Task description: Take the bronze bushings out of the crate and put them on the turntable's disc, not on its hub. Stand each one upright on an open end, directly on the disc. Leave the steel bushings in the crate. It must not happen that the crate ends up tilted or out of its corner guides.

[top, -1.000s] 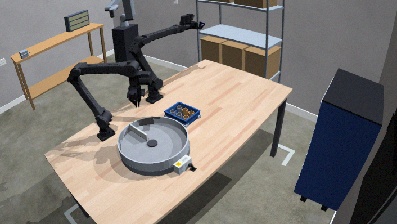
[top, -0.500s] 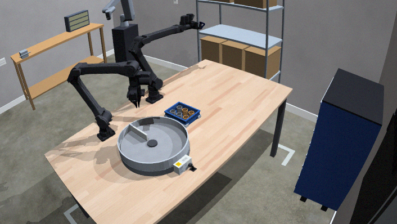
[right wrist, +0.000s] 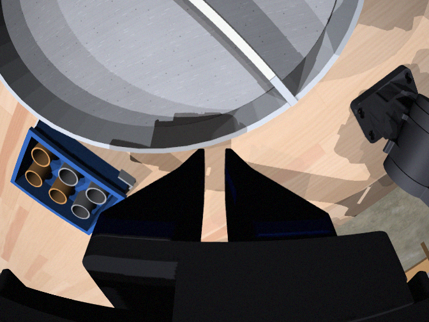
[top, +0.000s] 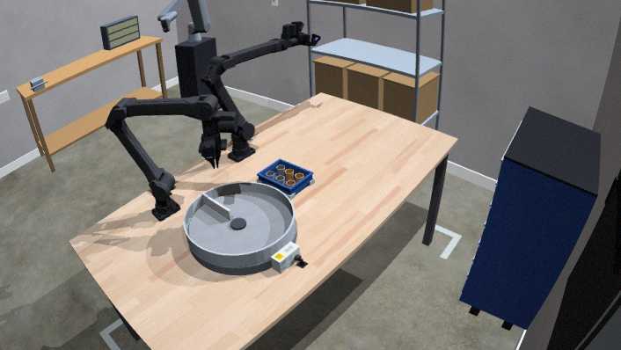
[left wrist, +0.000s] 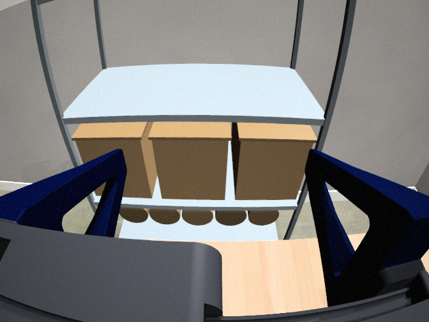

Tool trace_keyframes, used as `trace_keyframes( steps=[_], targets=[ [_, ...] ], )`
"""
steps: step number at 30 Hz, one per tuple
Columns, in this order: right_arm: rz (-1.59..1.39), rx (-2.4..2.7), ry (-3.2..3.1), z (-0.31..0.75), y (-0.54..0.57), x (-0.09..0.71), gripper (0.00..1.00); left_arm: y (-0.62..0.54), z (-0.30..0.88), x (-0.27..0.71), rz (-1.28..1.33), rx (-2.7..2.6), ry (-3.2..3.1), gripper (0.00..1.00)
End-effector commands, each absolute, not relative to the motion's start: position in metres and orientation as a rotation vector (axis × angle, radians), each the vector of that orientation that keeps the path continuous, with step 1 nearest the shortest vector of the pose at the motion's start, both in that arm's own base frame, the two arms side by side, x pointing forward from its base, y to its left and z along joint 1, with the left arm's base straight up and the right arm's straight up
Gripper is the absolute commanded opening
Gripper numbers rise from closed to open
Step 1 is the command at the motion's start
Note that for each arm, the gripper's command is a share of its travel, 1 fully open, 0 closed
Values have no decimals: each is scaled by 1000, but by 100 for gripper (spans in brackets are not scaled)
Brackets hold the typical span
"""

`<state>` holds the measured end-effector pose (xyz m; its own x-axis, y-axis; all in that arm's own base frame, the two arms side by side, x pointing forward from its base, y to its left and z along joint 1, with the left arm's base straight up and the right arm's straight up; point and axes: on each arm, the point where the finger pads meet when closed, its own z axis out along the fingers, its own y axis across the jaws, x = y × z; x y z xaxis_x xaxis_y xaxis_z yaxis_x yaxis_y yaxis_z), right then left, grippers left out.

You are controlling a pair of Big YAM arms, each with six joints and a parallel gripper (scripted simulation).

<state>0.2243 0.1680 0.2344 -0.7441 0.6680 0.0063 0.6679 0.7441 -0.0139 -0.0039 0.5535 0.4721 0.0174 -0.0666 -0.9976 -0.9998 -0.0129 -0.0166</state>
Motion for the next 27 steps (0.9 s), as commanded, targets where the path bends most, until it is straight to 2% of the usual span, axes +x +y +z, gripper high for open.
trace_keyframes(
  steps=[1, 17, 27],
  targets=[
    [-63, -1100, -2972, 259, 181, 241, 11, 545, 501, -9, 1221, -1221, 1201, 100],
    [-76, -607, -3117, 259, 229, 242, 11, 545, 501, -9, 1221, -1221, 1201, 100],
    [-69, -78, -3176, 258, 274, 244, 11, 545, 501, -9, 1221, -1221, 1201, 100]
  ],
)
